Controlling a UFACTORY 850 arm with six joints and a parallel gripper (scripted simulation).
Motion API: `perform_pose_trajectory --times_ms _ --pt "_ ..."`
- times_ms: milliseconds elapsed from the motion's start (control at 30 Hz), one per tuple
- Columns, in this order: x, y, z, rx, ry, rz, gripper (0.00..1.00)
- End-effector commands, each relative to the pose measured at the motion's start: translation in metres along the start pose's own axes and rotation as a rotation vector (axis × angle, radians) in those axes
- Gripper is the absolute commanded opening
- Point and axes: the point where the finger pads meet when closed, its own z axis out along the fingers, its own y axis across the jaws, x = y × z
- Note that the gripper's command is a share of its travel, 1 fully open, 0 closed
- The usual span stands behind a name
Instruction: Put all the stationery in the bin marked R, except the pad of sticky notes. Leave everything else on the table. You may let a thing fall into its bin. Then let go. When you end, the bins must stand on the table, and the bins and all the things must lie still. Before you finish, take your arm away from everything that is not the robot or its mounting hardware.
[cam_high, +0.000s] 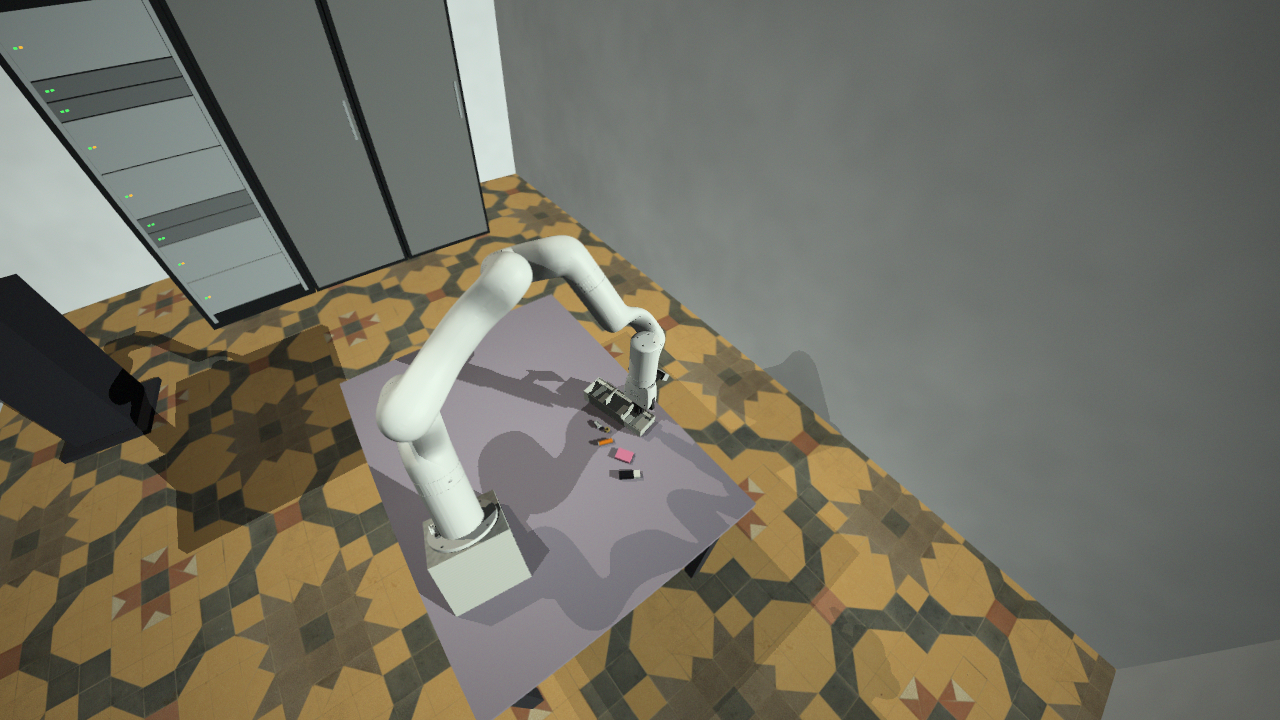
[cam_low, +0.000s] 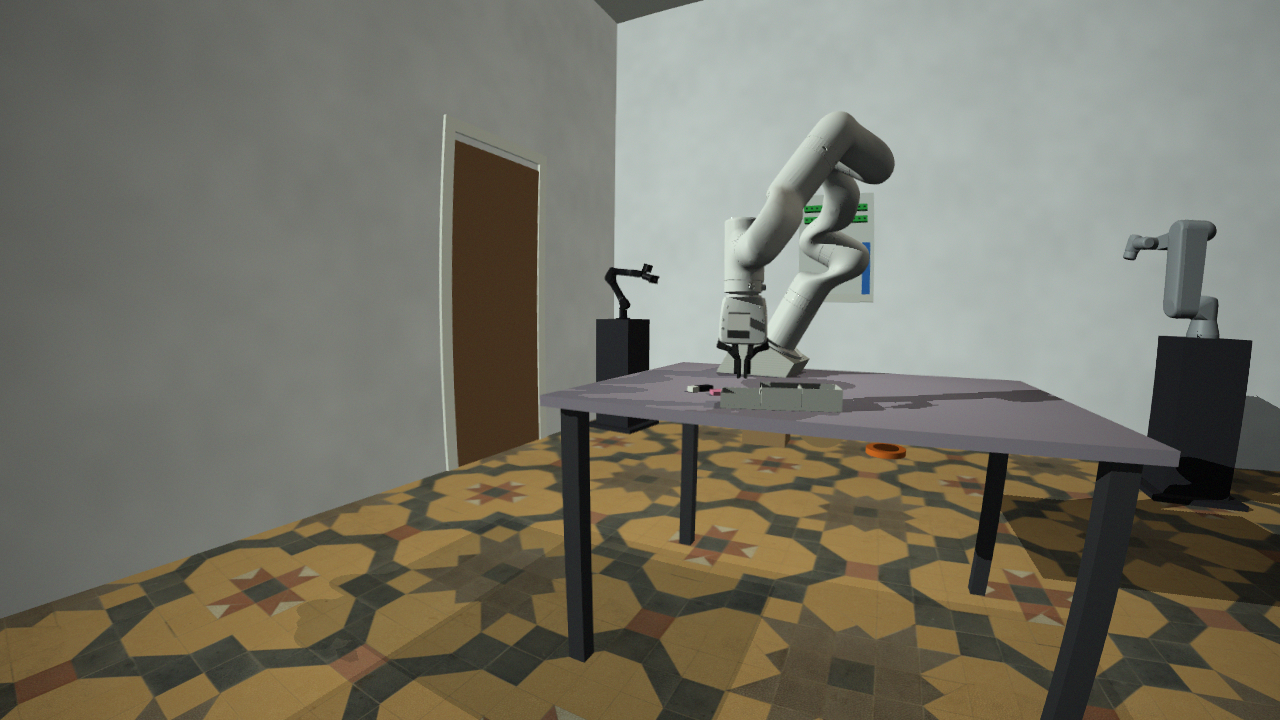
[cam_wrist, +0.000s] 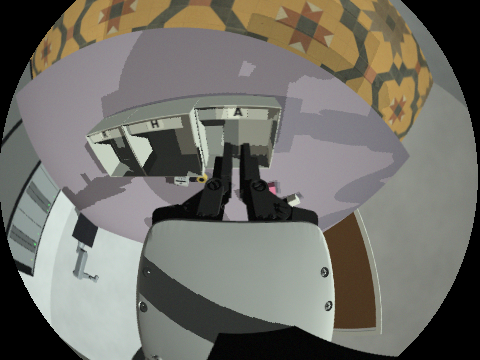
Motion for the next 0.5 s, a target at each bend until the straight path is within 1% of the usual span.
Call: perform_pose_trajectory --times_ms 0,200,433,467 --pt "0.0 0.0 -0.013 0.0 0.001 0.0 0.07" --pt "0.0 0.0 -0.015 0.0 0.001 0.0 0.07" --pt "-0.004 -0.035 -0.015 0.0 0.0 0.0 0.07" --pt "-0.004 -0.035 -0.015 0.0 0.0 0.0 0.07"
